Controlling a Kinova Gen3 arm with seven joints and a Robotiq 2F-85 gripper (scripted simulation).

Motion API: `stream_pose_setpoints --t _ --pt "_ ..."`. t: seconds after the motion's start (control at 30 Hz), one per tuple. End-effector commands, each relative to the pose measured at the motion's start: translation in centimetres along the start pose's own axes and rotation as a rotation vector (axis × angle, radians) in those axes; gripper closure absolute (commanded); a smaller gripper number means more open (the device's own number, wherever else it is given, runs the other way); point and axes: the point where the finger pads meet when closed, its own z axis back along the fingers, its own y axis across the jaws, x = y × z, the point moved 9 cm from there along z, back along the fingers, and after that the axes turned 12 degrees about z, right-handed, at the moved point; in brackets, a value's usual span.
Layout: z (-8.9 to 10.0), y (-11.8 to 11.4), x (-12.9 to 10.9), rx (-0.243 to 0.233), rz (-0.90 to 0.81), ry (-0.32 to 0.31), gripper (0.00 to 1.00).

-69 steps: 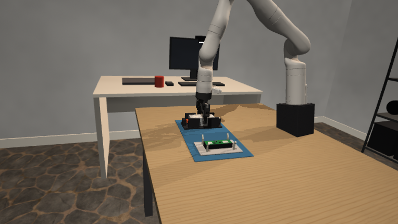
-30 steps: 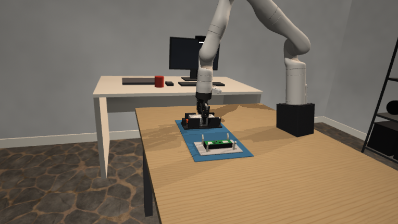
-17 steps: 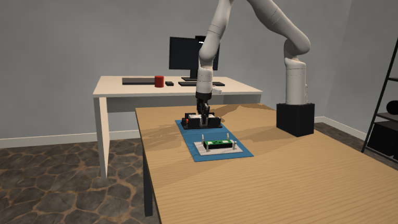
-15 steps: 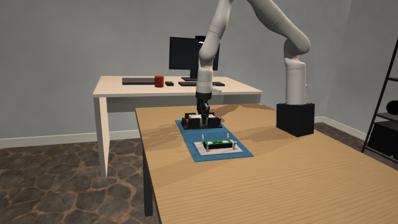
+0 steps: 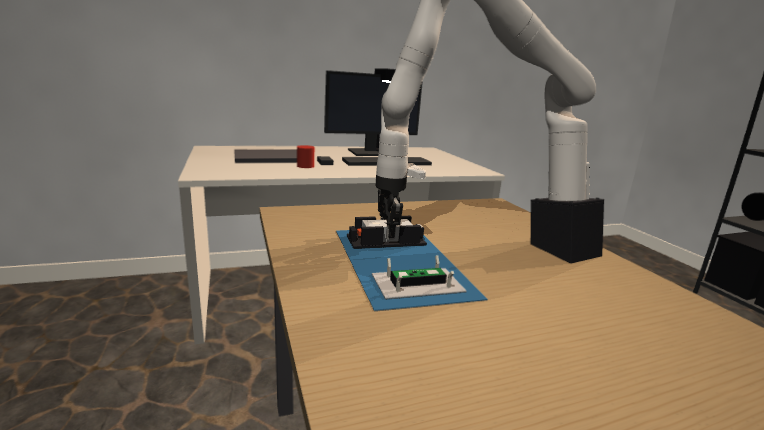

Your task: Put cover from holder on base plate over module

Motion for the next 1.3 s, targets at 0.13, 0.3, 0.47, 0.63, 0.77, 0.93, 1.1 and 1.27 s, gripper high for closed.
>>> stream_pose_setpoints --t 0.13,0.3,0.47,0.63,0.77,0.93,1.1,1.27 --pt "2.1 0.0 0.1 -0.001 0.0 -0.004 1.0" --pt "3.0 0.0 0.1 -0.001 0.0 -0.004 1.0" --pt "3.0 0.0 0.1 -0.001 0.0 -0.004 1.0" --pt "4.2 0.0 -0.2 0.001 0.0 0.004 1.0" --pt "5.4 0.0 -0.2 0.001 0.0 0.004 1.0" --pt "5.7 0.0 -0.2 0.001 0.0 0.004 1.0" --pt "5.6 0.0 -0.3 0.001 -0.001 0.007 0.99" --pt "5.6 0.0 -0.3 0.001 -0.001 0.007 0.99"
